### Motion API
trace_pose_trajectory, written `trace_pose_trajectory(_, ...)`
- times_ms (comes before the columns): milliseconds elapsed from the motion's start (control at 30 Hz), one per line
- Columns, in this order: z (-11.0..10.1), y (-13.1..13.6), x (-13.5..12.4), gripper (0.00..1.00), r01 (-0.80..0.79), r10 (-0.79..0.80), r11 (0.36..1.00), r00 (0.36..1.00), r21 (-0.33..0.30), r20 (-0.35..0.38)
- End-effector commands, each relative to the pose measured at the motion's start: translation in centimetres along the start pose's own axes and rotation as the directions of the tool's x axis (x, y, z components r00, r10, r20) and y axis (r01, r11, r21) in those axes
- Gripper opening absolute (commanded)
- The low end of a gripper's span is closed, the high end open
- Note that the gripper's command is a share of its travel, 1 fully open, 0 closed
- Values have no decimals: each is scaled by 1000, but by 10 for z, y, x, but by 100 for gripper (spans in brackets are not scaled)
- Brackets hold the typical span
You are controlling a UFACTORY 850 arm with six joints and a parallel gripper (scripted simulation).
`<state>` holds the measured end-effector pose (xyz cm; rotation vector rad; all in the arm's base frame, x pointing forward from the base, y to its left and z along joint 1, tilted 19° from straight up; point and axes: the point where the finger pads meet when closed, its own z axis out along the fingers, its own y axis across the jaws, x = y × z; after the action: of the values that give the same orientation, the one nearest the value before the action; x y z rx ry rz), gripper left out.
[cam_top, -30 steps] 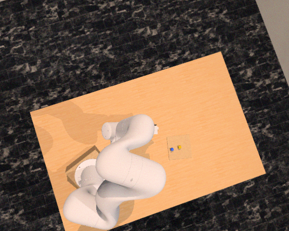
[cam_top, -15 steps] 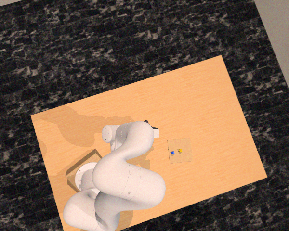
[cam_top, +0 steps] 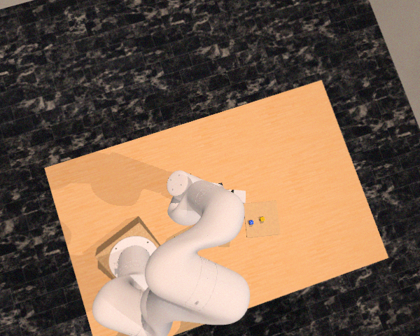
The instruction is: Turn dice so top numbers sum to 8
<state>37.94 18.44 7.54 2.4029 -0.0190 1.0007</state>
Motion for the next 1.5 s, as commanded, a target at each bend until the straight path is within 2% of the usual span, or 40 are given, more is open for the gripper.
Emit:
trace_pose_trajectory(0, 4, 8, 0, 31, 43, -34, 997, 989, -62, 144)
trace_pose_trajectory(33, 4, 9, 0, 31, 51, -38, 997, 981, -64, 188)
trace_pose_trajectory(67, 4, 9, 0, 31, 53, -39, 997, 979, -63, 200)
trace_pose_trajectory(100, 3, 9, 0, 31, 60, -44, 997, 966, -57, 255)
trace_pose_trajectory(200, 0, 5, 2, 31, 64, -51, 998, 934, -25, 353)
trace_pose_trajectory(300, 0, 5, 2, 31, 64, -51, 998, 934, -25, 354)
trace_pose_trajectory(367, -3, -3, 8, 31, 52, -58, 998, 899, 25, 433)
trace_pose_trajectory(467, -9, -16, 22, 31, 16, -70, 994, 858, 109, 509)
trace_pose_trajectory(567, -13, -28, 38, 31, -23, -80, 983, 835, 179, 544)
trace_pose_trajectory(667, -15, -35, 49, 31, -50, -85, 974, 826, 222, 557)
trace_pose_trajectory(900, -16, -37, 54, 31, -60, -87, 969, 824, 239, 560)
trace_pose_trajectory(933, -16, -37, 54, 100, -60, -87, 969, 824, 239, 560)
trace_pose_trajectory(1233, -15, -37, 54, 100, -60, -87, 969, 824, 239, 560)
trace_pose_trajectory(1367, 3, -44, 30, 100, -63, -82, 970, 825, 235, 559)
trace_pose_trajectory(1433, 3, -44, 30, 100, -63, -82, 970, 825, 235, 559)
trace_pose_trajectory(1467, 9, -45, 22, 100, -64, -82, 970, 825, 235, 560)
